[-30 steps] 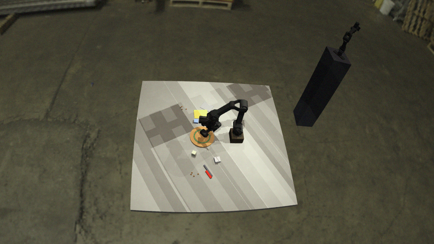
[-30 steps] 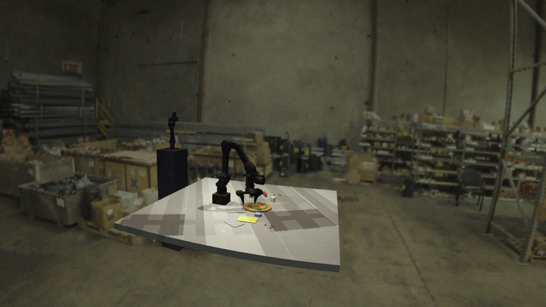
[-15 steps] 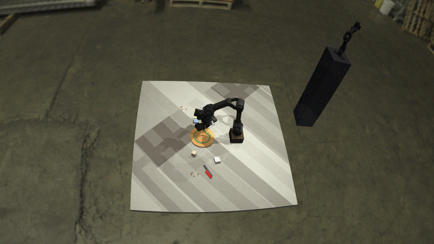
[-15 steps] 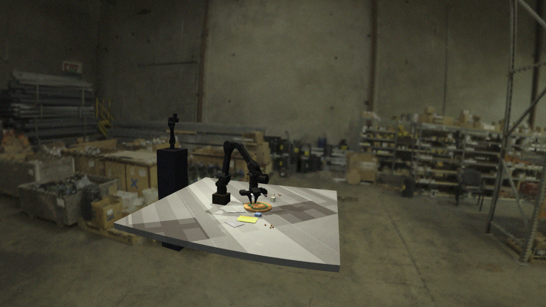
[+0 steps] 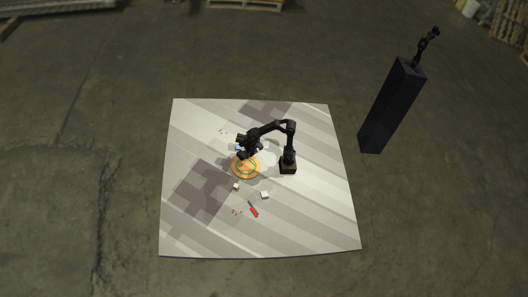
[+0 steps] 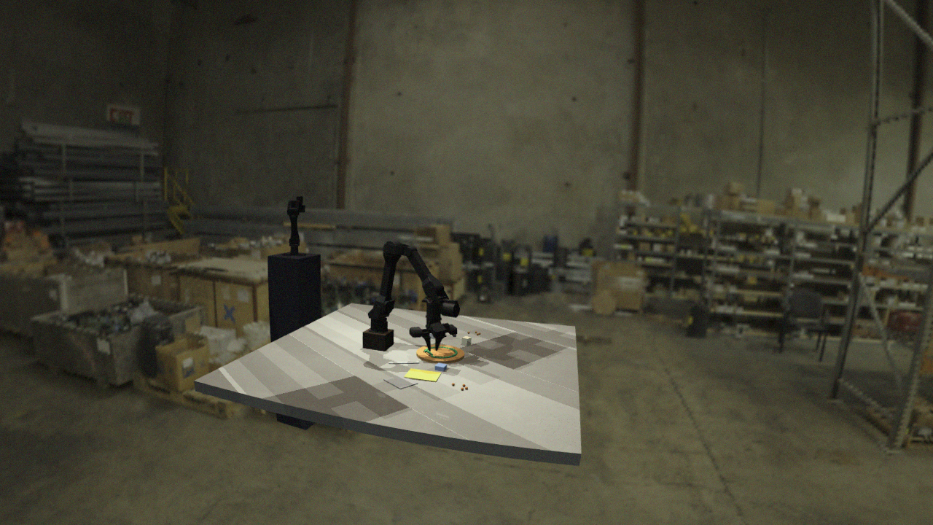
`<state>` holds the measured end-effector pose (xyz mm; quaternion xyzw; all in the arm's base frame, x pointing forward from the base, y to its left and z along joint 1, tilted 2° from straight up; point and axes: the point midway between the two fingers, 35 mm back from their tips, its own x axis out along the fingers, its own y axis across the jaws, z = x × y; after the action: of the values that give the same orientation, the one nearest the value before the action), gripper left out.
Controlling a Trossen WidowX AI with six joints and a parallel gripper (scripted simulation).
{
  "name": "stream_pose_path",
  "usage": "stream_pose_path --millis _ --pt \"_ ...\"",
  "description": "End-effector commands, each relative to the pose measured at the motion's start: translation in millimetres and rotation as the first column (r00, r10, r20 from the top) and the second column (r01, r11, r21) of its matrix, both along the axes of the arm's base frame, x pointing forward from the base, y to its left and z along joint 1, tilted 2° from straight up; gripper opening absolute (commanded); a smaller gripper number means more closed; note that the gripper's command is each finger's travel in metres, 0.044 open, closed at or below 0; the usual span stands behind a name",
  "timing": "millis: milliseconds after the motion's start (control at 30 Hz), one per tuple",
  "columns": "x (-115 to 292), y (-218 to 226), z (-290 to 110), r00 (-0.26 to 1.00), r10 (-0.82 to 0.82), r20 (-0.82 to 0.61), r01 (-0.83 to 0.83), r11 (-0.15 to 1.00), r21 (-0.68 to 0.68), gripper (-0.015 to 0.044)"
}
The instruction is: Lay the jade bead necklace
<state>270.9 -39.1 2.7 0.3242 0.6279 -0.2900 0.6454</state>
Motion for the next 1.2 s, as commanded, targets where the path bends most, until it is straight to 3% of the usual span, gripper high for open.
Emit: stream_pose_path --millis 0,467,633,1167 --pt "-3.7 0.9 -9.4 1.0 0.001 -0.014 -0.001 1.0 0.002 0.012" --pt "-4.7 1.2 -20.1 1.0 0.001 -0.018 -0.001 1.0 0.003 0.012" --pt "-2.8 0.7 -18.2 1.0 0.001 -0.013 -0.001 1.0 0.002 0.0" --pt "-2.8 0.7 -18.2 1.0 0.001 -0.013 -0.001 1.0 0.002 0.0"
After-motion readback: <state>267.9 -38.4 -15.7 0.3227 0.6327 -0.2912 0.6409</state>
